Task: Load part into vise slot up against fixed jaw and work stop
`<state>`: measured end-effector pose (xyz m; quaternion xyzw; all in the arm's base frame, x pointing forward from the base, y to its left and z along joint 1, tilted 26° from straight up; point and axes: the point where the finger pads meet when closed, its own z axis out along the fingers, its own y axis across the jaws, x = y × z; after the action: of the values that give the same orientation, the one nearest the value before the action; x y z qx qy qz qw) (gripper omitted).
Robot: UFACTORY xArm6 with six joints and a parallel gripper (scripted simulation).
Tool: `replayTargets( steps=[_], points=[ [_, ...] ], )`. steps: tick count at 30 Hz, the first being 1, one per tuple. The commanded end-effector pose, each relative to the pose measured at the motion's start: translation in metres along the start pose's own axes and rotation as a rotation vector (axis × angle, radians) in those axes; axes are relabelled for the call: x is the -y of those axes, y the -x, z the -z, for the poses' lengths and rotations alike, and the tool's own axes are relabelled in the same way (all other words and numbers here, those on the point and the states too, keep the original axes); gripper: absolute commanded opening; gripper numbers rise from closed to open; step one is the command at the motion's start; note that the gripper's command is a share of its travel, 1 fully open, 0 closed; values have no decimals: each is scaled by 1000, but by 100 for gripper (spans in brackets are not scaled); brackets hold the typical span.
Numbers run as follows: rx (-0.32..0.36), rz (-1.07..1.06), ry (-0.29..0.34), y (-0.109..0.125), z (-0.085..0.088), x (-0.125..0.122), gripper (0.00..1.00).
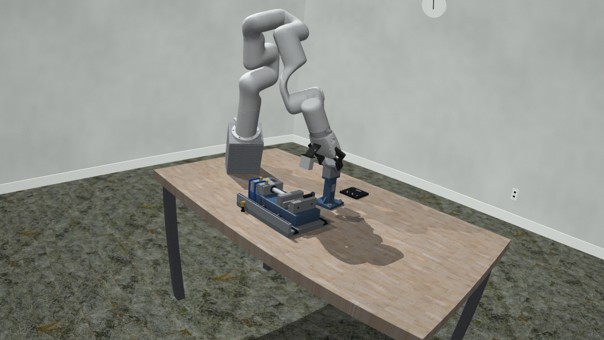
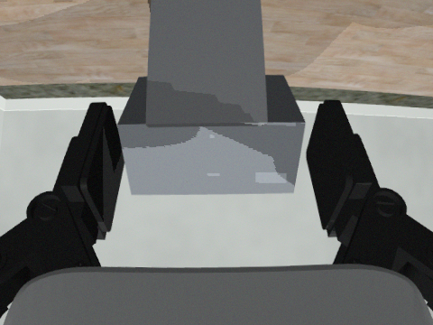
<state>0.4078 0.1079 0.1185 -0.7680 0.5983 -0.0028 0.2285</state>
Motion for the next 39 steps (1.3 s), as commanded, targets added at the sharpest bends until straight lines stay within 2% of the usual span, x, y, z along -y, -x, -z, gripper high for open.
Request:
replayTargets(
  steps=[1,39],
  points=[
    [-17,0,-1,0,1,1,89],
    [-226,0,-2,3,0,1,89]
  ],
)
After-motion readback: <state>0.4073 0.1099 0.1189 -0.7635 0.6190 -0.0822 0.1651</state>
